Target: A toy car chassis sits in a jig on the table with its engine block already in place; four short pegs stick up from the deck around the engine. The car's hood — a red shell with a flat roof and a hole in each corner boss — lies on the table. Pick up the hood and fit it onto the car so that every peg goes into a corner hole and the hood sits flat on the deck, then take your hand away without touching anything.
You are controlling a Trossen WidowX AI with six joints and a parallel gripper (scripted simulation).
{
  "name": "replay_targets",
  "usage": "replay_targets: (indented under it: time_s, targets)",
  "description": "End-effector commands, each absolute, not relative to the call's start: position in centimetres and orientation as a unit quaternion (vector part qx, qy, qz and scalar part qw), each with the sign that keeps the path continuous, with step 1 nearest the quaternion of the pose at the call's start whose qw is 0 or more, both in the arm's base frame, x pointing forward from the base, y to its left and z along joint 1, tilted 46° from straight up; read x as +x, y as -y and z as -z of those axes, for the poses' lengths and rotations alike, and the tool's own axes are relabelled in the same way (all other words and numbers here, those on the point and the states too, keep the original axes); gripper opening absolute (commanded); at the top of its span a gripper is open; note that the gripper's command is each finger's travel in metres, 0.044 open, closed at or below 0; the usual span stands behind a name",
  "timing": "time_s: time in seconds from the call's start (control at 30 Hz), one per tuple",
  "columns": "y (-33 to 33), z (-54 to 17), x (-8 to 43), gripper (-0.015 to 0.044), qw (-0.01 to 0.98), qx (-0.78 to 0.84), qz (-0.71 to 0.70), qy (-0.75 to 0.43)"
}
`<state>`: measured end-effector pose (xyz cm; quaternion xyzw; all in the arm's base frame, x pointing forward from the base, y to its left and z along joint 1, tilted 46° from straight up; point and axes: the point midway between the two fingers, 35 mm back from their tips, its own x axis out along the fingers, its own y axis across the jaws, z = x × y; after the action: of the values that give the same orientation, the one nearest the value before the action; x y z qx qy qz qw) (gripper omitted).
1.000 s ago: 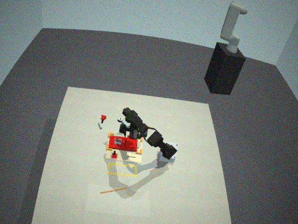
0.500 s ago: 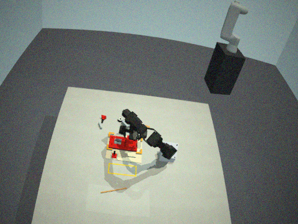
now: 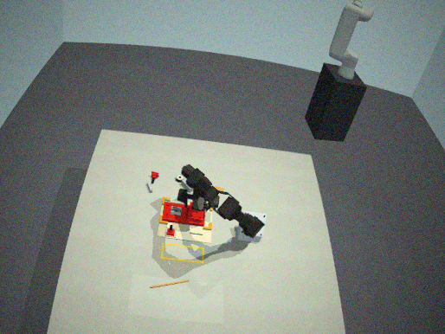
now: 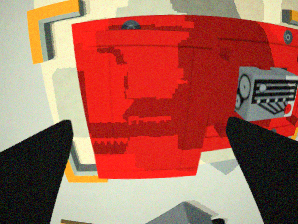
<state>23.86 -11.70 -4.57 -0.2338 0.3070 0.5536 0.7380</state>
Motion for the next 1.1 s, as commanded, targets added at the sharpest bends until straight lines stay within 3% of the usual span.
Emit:
replay_targets:
  time_s: [0.0,1.07]
  targets:
    - [11.3,4.7,23.9,0.0440,0.739,-0.230,-0.554,-0.305]
    - [10.3,5.8,24.2,0.0440,0.739,-0.230,-0.554,-0.305]
